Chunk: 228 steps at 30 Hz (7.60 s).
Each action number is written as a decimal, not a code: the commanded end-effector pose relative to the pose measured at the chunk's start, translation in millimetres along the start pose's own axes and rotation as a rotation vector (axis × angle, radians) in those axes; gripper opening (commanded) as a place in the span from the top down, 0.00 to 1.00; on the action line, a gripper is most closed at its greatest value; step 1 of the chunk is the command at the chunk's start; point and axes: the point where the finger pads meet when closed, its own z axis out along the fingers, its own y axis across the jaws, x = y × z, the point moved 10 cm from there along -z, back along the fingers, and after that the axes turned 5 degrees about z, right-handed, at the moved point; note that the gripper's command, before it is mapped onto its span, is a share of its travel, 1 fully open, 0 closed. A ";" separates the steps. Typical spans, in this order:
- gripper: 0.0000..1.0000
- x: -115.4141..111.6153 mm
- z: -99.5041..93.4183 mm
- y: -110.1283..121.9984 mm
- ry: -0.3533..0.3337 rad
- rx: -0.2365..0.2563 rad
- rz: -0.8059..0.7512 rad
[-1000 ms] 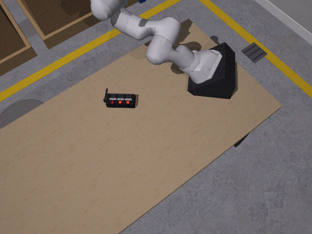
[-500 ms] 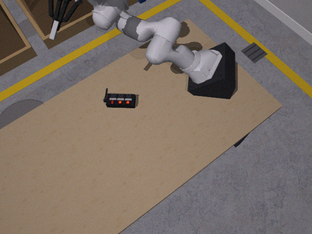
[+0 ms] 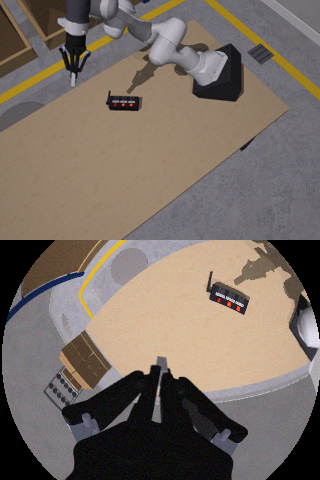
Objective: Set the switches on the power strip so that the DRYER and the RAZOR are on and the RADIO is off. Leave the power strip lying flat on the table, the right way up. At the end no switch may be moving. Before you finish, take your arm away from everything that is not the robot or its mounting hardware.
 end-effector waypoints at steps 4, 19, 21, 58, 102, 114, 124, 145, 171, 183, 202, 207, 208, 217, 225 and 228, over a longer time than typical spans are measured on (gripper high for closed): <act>1.00 32.7 76.2 35.8 0.105 -0.073 -0.016; 1.00 98.6 190.2 183.2 0.251 -0.326 -0.136; 1.00 102.9 195.1 198.8 0.255 -0.350 -0.149; 1.00 106.0 198.5 211.6 0.257 -0.370 -0.161; 1.00 131.0 246.3 222.4 0.263 -0.374 -0.160; 1.00 149.5 272.6 231.8 0.259 -0.373 -0.162; 1.00 149.5 272.6 231.8 0.259 -0.373 -0.162; 1.00 149.5 272.6 231.8 0.259 -0.373 -0.162; 1.00 149.5 272.6 231.8 0.259 -0.373 -0.162; 1.00 149.5 272.6 231.8 0.259 -0.373 -0.162; 1.00 106.5 197.8 213.1 0.252 -0.368 -0.162; 1.00 106.5 197.8 213.1 0.252 -0.368 -0.162; 1.00 106.5 197.8 213.1 0.252 -0.368 -0.162; 1.00 106.5 197.8 213.1 0.252 -0.368 -0.162; 1.00 106.5 197.8 213.1 0.252 -0.368 -0.162; 1.00 106.5 197.8 213.1 0.252 -0.368 -0.162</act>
